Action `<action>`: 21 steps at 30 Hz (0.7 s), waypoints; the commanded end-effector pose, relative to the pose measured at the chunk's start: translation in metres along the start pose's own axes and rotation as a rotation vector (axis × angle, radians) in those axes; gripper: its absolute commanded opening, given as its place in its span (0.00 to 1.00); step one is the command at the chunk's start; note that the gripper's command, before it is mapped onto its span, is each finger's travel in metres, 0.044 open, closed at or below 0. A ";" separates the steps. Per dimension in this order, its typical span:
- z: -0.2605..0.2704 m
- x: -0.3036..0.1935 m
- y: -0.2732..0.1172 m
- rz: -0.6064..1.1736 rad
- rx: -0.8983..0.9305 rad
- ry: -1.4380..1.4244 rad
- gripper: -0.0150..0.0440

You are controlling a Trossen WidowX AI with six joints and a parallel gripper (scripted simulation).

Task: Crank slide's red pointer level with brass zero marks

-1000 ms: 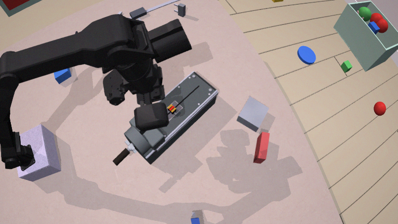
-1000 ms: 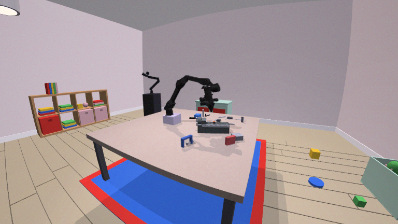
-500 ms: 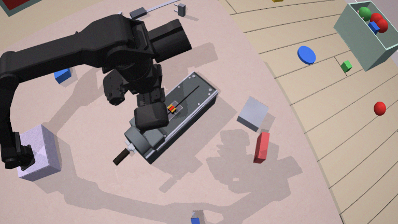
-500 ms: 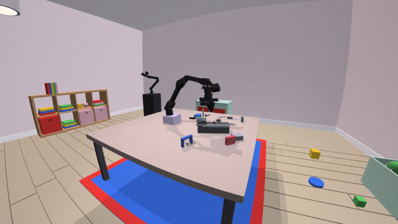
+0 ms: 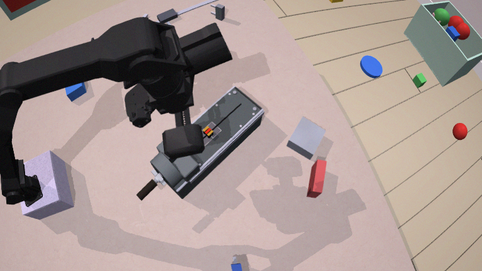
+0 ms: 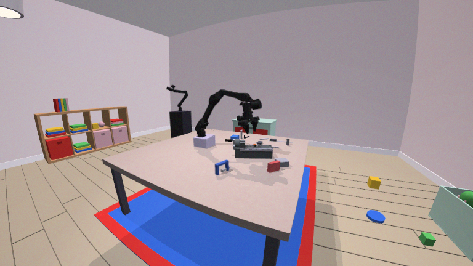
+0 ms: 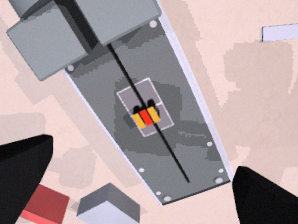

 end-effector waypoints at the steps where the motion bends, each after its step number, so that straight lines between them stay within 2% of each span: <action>1: 0.000 0.000 0.000 0.000 -0.001 0.000 0.91; 16: 0.000 0.000 0.000 0.000 -0.001 0.000 0.25; 21: 0.000 0.000 0.000 0.000 -0.001 0.000 0.25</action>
Point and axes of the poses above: the point midway between the two fingers, 35 mm back from their tips, its own y axis out along the fingers, its own z axis across the jaws, x = y × z, the point moved 9 cm from there along -y, back along the fingers
